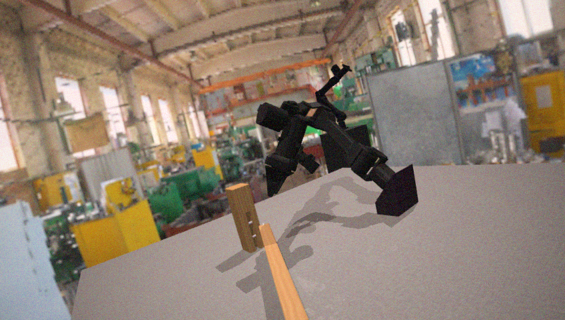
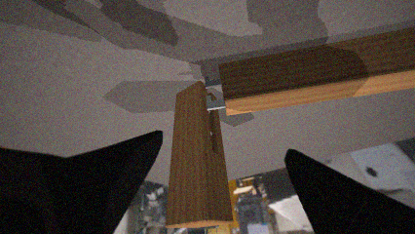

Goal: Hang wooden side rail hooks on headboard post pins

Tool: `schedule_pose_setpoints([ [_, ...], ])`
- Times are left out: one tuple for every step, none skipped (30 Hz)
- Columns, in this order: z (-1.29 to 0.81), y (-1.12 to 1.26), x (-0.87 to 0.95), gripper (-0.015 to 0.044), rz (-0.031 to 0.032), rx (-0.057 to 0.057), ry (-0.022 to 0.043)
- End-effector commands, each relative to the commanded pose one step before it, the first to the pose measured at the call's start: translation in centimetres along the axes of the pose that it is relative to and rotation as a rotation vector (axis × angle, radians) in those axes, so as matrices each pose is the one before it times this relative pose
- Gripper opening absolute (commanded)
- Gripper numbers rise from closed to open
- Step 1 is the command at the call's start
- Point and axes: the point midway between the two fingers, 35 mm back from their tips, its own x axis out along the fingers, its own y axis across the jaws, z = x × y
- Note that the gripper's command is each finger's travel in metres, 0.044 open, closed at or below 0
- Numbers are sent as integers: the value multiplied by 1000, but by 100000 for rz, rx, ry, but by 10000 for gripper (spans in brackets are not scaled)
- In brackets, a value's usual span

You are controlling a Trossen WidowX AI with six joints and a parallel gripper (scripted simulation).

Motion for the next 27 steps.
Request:
schedule_pose_setpoints([
  [-5, 114, -3, 440, 525, -374, 237],
  [-46, -29, 2, 440, 76, 265, -195],
  [-137, -88, 5, 440, 235, 795, -584],
  [-224, -147, 8, 440, 418, 1328, -969],
  [-263, -182, 9, 440, 550, 1613, -1166],
  [-254, -185, 8, 440, 598, 1620, -1155],
  [-245, -188, 7, 440, 645, 1626, -1142],
  [-236, -191, 5, 440, 693, 1632, -1127],
  [-228, -193, 4, 440, 740, 1638, -1110],
  [-219, -195, 3, 440, 786, 1643, -1091],
  [-210, -197, 1, 440, 832, 1649, -1069],
  [-200, -210, -2, 440, 845, 1710, -1039],
  [-190, -211, -3, 440, 890, 1716, -1014],
  [-181, -212, -5, 440, 935, 1722, -988],
  [-173, -210, -5, 440, 987, 1713, -961],
  [-164, -209, -6, 440, 1033, 1713, -931],
  [-156, -204, -6, 440, 1087, 1697, -900],
  [-149, -199, -6, 440, 1139, 1684, -866],
  [-142, -197, -6, 440, 1182, 1683, -830],
  [-135, -193, -6, 440, 1227, 1675, -792],
  [-127, -191, -7, 440, 1263, 1681, -752],
  [-120, -190, -8, 440, 1298, 1686, -710],
  [-113, -188, -9, 440, 1331, 1692, -667],
  [-106, -186, -9, 440, 1362, 1697, -622],
  [-99, -183, -10, 440, 1392, 1703, -576],
  [-92, -181, -11, 440, 1421, 1708, -528],
  [-71, -147, -9, 440, 1194, 1415, -400],
])
